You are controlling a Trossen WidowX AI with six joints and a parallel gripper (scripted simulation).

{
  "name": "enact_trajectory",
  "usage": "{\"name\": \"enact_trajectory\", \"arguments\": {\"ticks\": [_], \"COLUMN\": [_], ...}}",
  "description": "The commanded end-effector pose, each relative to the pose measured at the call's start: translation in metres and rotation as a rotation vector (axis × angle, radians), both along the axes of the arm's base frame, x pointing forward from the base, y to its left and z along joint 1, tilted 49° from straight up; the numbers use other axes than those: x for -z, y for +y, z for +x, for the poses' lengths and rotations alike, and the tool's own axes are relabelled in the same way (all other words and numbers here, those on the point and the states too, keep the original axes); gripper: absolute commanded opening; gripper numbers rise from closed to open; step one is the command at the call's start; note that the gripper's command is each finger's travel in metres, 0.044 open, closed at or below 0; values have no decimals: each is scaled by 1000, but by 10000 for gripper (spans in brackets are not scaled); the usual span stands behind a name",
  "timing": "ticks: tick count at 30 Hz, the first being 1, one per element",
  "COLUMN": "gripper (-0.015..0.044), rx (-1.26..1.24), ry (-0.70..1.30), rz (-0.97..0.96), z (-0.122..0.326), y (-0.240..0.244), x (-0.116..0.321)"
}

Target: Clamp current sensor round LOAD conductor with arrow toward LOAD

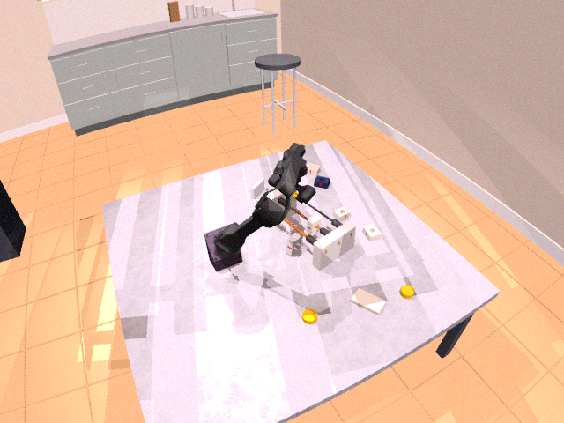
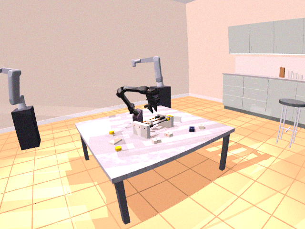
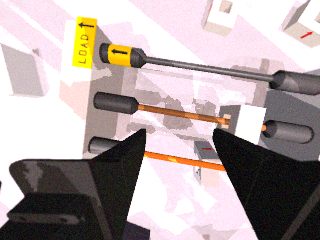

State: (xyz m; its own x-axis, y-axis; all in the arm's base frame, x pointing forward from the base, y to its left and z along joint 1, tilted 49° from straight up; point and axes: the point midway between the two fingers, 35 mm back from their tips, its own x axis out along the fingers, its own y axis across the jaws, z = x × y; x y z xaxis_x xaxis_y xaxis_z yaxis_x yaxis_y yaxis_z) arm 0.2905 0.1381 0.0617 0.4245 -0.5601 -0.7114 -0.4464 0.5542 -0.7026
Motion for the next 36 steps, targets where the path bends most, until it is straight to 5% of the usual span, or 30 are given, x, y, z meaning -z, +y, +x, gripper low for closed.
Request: {"name": "enact_trajectory", "arguments": {"ticks": [1,8,36], "gripper": [286,286,286], "rx": [15,61,62], "ry": [13,28,29], "rz": [-21,-46,-43], "z": [-17,-59,-45], "y": [-41,-111,-135], "x": [-19,-37,-10]}}
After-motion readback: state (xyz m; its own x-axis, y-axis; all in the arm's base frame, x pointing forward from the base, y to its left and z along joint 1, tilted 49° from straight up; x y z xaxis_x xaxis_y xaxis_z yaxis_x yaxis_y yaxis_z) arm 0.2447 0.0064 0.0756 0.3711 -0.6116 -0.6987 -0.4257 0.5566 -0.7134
